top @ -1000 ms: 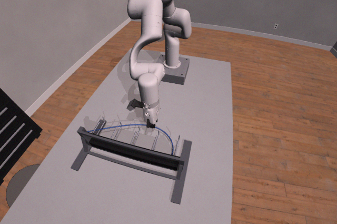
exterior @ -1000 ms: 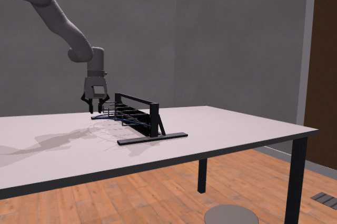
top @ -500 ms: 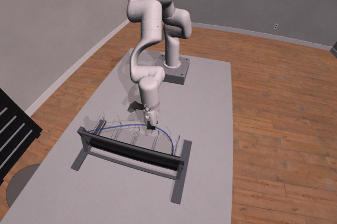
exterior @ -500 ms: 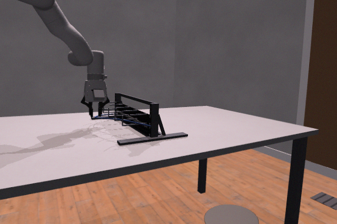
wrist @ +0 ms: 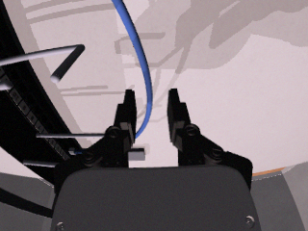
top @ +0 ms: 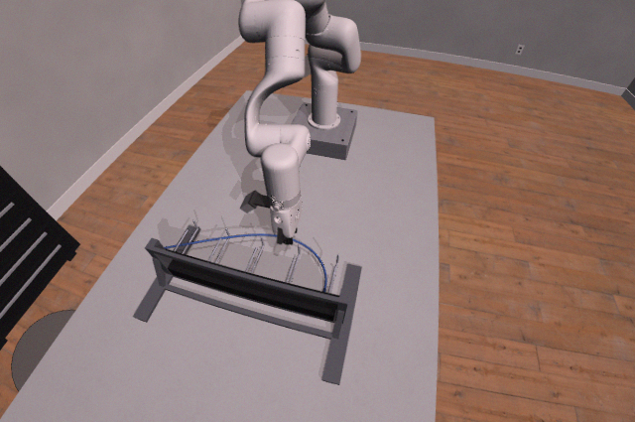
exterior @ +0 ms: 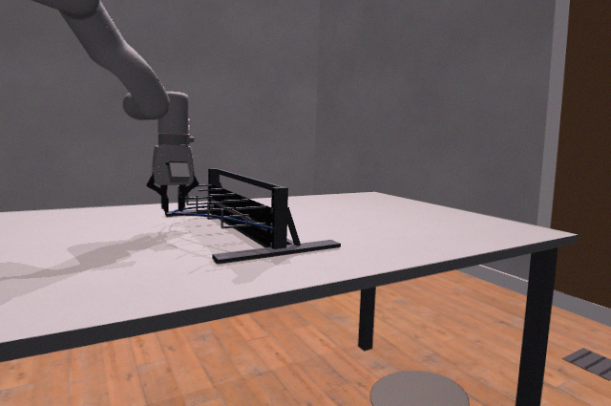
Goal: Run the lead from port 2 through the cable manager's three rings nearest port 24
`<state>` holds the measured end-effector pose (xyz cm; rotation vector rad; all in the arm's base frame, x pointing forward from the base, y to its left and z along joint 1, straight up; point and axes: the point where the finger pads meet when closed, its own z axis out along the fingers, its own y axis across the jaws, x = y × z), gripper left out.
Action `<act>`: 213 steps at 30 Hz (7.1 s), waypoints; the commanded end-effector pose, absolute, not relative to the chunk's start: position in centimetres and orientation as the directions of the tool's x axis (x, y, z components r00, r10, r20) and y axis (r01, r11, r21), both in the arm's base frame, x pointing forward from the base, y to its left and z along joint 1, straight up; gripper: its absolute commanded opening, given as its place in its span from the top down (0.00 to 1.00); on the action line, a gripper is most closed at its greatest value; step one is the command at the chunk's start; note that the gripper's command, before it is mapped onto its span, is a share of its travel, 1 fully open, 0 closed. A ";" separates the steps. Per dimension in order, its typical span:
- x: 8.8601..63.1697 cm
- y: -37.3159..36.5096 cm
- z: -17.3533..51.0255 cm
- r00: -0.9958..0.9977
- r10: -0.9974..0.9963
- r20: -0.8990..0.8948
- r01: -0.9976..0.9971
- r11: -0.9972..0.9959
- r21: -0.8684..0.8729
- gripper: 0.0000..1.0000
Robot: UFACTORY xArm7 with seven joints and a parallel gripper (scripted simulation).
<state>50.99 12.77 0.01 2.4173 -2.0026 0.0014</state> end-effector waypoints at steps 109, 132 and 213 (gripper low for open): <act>51.3 12.9 -1.9 0.186 -0.983 0.002 -0.983 -0.186 -0.003 1.00; 51.3 12.9 -1.9 0.186 -0.983 0.002 -0.983 -0.186 -0.003 1.00; 51.3 12.9 6.5 0.186 -0.983 0.002 -0.983 -0.186 -0.003 1.00</act>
